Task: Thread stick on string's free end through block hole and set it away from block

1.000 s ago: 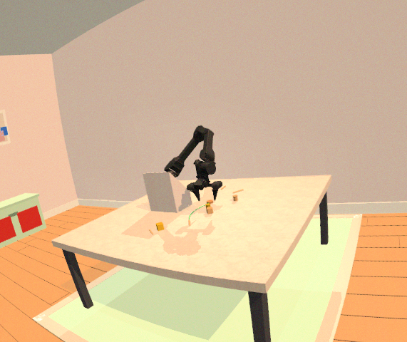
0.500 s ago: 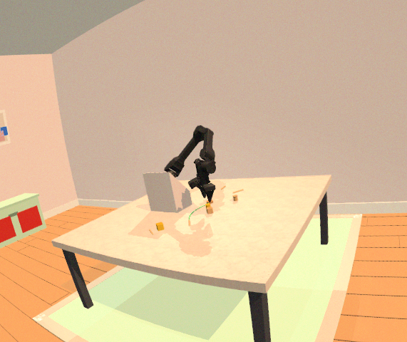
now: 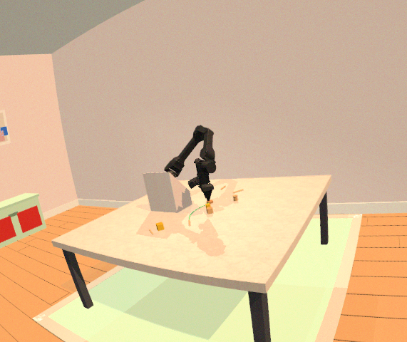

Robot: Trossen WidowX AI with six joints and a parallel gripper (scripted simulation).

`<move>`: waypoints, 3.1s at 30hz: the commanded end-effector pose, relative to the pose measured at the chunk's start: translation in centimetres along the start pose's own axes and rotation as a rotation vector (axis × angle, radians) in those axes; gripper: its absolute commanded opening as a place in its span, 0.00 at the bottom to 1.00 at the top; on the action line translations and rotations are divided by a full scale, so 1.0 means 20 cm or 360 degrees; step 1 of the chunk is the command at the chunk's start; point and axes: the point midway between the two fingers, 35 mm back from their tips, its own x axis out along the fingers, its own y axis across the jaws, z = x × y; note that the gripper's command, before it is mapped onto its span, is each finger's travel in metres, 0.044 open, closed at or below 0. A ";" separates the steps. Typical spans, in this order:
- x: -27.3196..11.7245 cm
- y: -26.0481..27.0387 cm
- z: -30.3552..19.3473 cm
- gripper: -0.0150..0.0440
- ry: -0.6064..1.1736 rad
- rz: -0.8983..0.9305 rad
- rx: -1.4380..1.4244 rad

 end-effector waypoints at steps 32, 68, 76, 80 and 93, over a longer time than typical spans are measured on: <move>0.18 0.01 0.00 0.66 -0.0003 0.0003 0.0011; 0.30 0.00 0.00 0.66 0.0000 -0.0002 0.0010; 0.30 0.00 0.00 0.66 0.0000 -0.0002 0.0010; 0.30 0.00 0.00 0.66 0.0000 -0.0002 0.0010; 0.30 0.00 0.00 0.66 0.0000 -0.0002 0.0010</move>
